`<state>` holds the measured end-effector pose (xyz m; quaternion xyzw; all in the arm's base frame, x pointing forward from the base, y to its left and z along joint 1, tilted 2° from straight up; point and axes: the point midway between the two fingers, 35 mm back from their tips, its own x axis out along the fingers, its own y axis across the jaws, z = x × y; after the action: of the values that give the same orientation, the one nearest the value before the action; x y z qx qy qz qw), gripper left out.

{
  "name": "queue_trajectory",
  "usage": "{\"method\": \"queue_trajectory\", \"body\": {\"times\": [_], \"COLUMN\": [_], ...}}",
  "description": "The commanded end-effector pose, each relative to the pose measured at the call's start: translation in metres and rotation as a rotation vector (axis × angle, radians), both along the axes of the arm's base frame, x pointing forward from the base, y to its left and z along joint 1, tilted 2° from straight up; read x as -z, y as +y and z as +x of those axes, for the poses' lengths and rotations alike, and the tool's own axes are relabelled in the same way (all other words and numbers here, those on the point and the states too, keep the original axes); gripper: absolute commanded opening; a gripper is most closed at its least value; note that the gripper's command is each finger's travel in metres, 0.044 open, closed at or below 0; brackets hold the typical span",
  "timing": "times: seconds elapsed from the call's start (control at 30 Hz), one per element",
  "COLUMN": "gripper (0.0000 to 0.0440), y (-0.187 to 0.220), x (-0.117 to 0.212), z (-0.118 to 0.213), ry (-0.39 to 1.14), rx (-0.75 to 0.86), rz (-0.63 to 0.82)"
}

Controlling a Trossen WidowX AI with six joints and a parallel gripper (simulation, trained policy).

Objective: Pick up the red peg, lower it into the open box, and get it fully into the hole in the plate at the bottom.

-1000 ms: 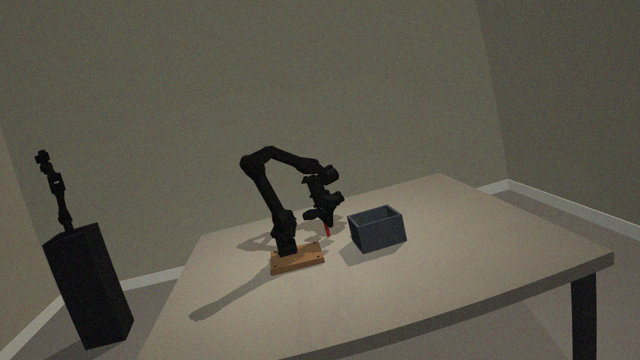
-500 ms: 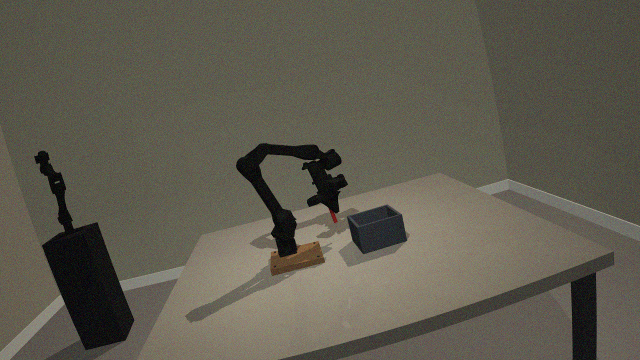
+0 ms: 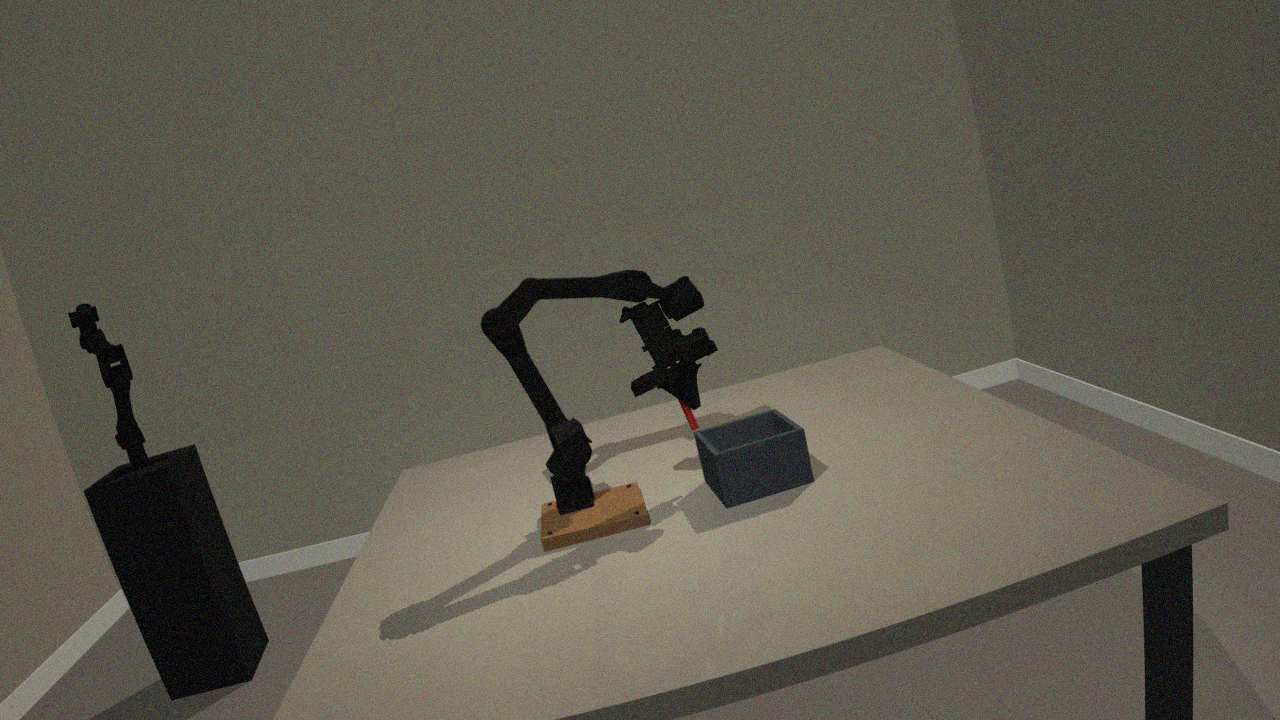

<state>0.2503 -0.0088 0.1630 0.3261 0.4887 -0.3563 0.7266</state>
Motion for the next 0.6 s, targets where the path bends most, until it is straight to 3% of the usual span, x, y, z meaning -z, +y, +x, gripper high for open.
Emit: {"method": "queue_trajectory", "body": {"times": [0.0, 0.57], "gripper": [0.0000, 0.0000], "y": [-0.013, -0.077], "x": [-0.006, -0.001], "z": [0.008, 0.042], "ry": [-0.015, -0.044], "rx": [0.021, 0.142], "rz": [-0.012, -0.028]}}
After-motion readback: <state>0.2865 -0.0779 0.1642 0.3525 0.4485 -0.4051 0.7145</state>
